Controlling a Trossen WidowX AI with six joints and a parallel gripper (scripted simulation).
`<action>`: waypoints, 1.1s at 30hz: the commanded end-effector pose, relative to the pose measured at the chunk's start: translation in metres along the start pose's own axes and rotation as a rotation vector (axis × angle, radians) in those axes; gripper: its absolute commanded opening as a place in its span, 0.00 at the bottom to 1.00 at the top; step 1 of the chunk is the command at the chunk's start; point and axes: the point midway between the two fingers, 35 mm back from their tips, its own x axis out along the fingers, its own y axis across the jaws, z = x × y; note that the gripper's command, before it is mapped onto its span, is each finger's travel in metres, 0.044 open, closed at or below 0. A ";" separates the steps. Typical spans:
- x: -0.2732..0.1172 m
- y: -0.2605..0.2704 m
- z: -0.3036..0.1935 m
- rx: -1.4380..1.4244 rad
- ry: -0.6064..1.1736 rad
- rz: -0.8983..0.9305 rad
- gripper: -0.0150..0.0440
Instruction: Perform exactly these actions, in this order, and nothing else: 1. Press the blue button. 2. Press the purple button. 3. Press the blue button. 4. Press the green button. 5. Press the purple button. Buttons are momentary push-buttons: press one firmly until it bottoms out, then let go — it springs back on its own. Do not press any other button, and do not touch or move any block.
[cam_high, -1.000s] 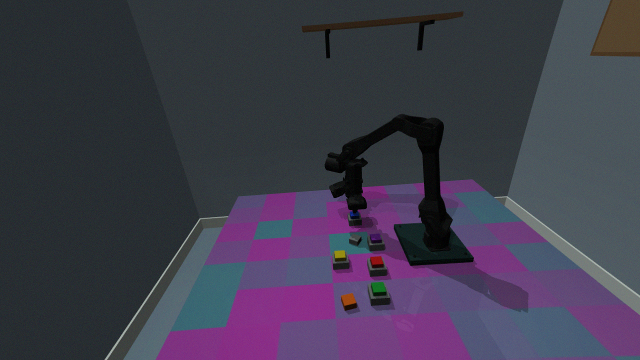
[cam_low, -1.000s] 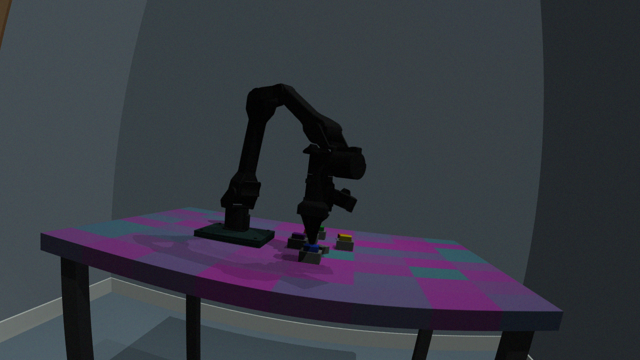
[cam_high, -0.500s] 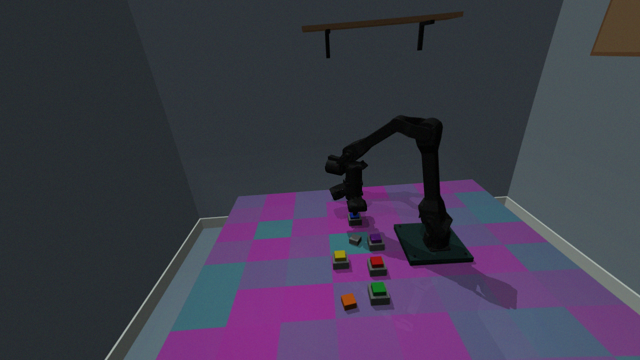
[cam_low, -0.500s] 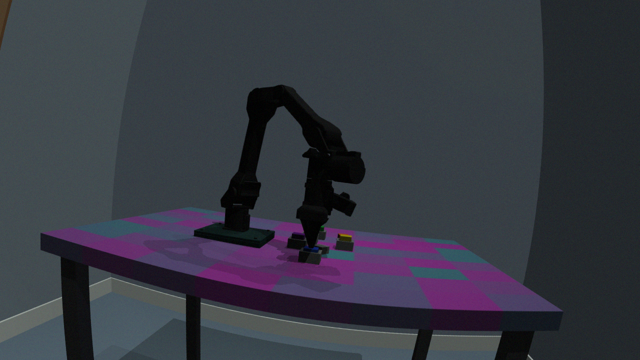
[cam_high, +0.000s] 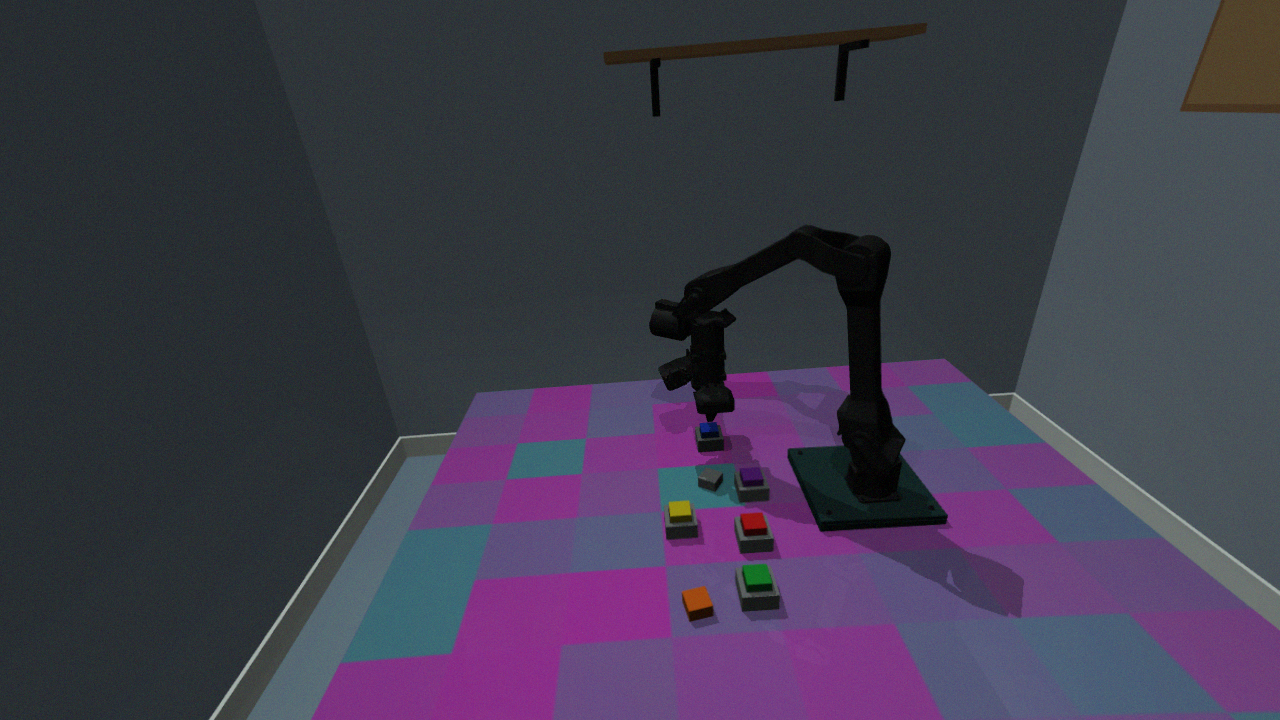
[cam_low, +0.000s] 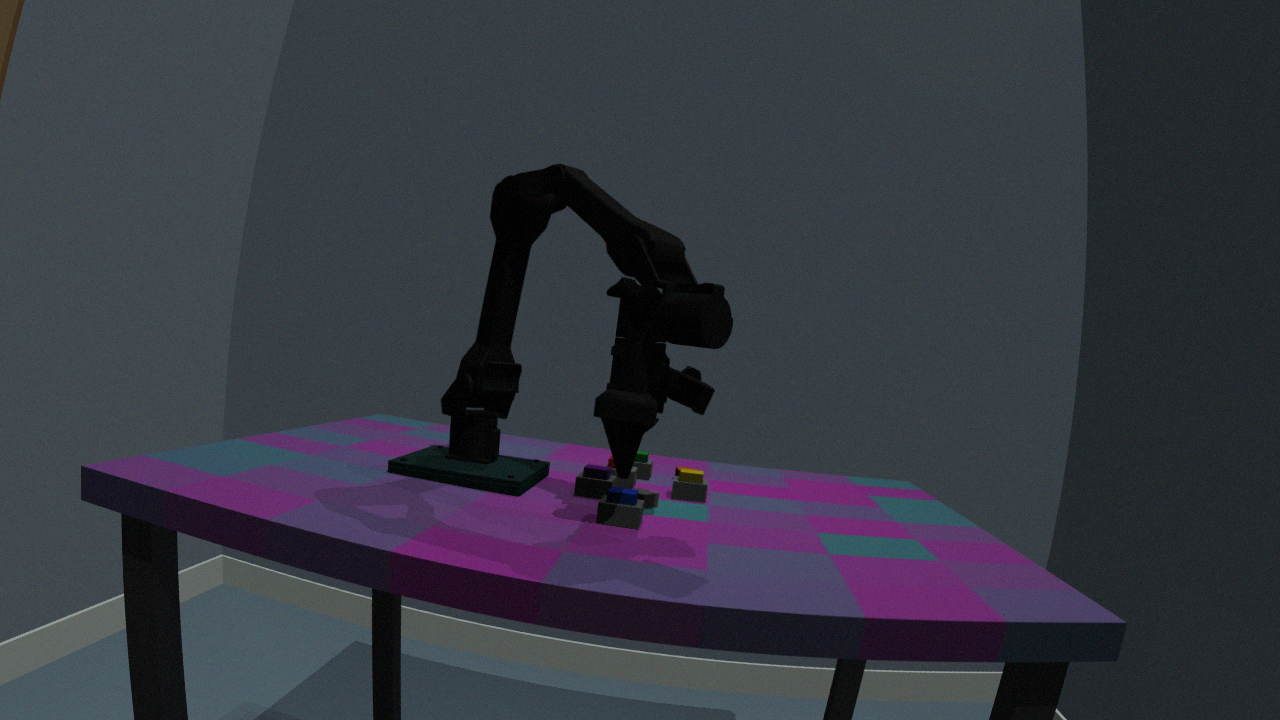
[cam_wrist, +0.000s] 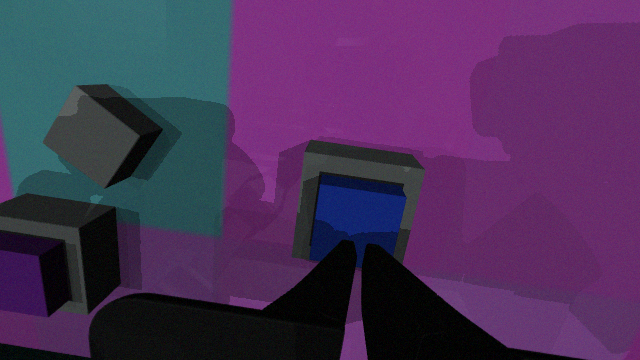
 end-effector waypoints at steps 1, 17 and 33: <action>-0.011 0.000 0.001 0.005 -0.009 0.000 0.29; -0.077 0.058 -0.006 0.005 -0.009 0.005 0.29; -0.054 0.145 -0.046 0.005 -0.006 0.012 0.29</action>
